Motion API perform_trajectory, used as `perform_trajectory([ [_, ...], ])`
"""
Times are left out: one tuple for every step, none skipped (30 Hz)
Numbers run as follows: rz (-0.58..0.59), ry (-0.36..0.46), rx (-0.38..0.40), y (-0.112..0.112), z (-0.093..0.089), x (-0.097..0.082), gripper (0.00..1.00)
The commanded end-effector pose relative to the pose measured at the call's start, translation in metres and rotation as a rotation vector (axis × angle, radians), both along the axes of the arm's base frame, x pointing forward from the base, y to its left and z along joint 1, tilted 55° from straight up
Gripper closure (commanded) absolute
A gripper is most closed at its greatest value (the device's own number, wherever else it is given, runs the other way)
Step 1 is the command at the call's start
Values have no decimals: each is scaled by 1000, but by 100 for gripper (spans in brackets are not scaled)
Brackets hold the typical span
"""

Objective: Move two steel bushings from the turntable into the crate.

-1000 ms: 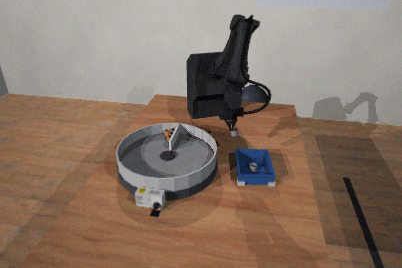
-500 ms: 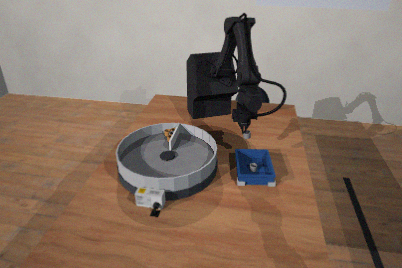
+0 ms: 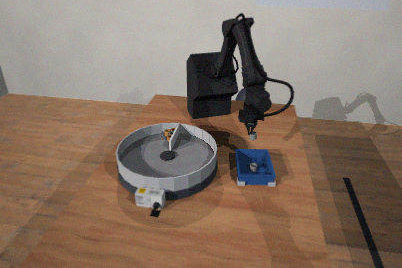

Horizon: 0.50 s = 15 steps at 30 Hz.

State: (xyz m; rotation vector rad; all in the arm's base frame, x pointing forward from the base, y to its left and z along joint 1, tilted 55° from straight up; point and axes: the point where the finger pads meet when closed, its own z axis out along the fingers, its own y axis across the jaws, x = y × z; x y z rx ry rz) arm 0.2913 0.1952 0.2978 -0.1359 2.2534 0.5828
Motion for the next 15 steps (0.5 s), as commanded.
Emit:
perform_trajectory([
  [-20, -16, 7, 1, 13, 0, 100],
  [-20, -24, 13, 0, 17, -2, 100],
  [-20, -28, 16, 0, 19, -2, 100],
  [-20, -27, 15, 1, 18, -2, 100],
  [-20, -25, 14, 1, 18, -2, 100],
  [-20, -25, 13, 1, 17, -2, 100],
  [-20, -24, 13, 1, 17, -2, 100],
  [-22, -26, 14, 1, 18, -1, 100],
  [-22, -27, 15, 1, 18, -1, 100],
  [-22, -27, 15, 1, 18, -1, 100],
  [-22, -27, 14, 1, 18, -1, 100],
  [-21, -27, 13, 1, 18, -1, 100],
  [-21, -27, 13, 1, 18, -1, 100],
  [-21, -27, 13, 1, 18, -1, 100],
  [-21, -28, 14, 1, 18, -1, 100],
])
